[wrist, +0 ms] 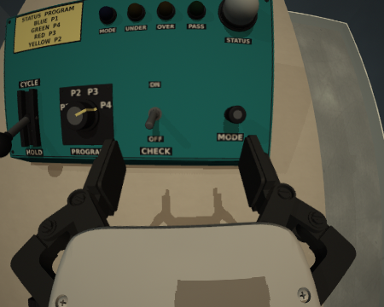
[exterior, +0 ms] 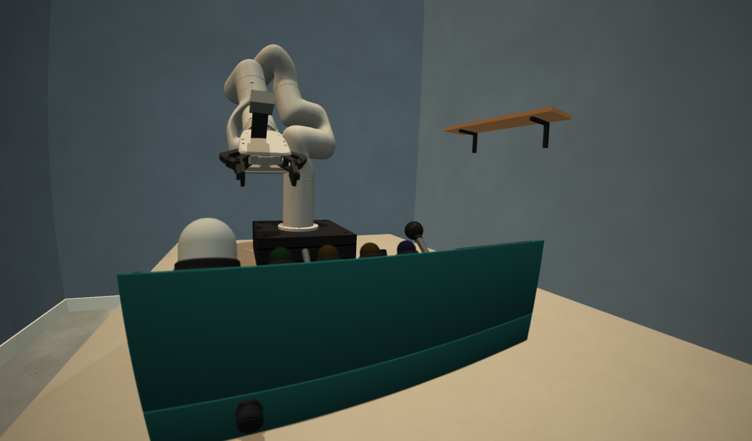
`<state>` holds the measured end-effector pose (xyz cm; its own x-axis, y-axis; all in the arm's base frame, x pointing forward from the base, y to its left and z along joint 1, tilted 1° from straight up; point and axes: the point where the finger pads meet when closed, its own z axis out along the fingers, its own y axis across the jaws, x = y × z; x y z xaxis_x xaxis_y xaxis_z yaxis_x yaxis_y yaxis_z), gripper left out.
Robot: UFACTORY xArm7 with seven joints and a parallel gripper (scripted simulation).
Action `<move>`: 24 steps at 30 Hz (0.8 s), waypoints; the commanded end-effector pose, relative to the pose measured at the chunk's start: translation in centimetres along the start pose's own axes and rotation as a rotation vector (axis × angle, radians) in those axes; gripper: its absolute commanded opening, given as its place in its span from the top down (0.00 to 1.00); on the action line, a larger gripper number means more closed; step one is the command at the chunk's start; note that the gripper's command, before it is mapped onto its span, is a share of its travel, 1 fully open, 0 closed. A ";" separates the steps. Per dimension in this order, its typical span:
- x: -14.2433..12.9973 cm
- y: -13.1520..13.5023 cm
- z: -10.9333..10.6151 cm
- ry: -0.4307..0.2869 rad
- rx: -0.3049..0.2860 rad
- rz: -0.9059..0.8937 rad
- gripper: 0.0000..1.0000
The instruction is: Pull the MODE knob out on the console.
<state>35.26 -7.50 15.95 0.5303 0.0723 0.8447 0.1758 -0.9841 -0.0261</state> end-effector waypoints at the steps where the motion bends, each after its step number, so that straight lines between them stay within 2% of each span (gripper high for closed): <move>1: 0.2 0.0 -0.2 -0.001 0.000 -0.001 0.00; 19: 0.4 0.1 -0.5 -0.005 0.000 -0.002 0.00; 21: 0.2 0.4 -0.1 -0.031 0.002 -0.005 0.00; 24: -0.3 1.6 1.0 -0.124 0.004 -0.016 0.00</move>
<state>35.29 -7.90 16.04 0.5615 0.0831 0.8233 0.1797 -0.9835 -0.0233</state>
